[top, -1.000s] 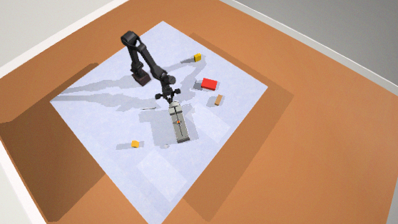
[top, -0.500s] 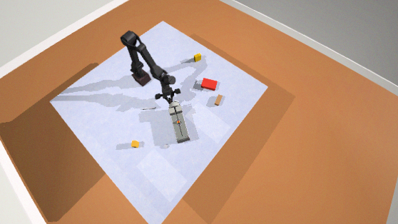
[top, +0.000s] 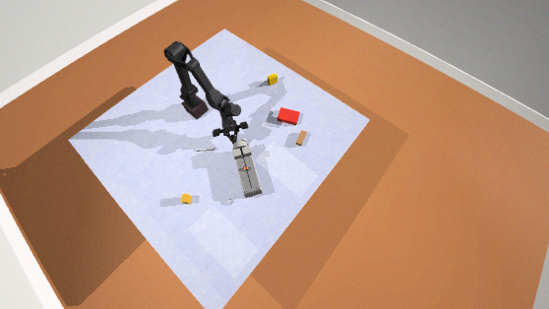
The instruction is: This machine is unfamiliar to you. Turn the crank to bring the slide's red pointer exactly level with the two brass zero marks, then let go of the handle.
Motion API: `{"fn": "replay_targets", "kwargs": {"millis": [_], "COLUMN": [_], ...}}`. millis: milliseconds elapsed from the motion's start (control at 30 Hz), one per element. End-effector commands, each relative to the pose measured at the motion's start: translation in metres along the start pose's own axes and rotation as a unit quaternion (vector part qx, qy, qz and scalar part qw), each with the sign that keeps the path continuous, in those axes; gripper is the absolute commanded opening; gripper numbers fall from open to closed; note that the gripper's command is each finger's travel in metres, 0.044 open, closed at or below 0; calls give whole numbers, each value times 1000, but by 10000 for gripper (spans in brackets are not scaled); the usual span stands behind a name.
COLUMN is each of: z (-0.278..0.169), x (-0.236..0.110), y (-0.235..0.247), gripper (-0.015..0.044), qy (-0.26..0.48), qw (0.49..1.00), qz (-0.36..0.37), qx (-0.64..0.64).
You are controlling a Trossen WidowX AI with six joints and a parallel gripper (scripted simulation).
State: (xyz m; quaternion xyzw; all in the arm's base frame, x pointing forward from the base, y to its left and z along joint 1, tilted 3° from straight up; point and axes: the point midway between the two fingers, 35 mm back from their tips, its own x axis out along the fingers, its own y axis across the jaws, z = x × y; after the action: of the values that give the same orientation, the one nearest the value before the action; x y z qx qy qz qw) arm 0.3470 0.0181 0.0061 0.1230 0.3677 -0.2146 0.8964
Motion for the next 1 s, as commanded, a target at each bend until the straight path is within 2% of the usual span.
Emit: {"fn": "replay_targets", "kwargs": {"millis": [0, 967], "z": [3, 16], "x": [-3, -16], "y": [-2, -2], "gripper": [0, 0], "qy": [-2, -2], "qw": [1000, 1000], "qz": [-2, -2], "qx": [-2, -2]}}
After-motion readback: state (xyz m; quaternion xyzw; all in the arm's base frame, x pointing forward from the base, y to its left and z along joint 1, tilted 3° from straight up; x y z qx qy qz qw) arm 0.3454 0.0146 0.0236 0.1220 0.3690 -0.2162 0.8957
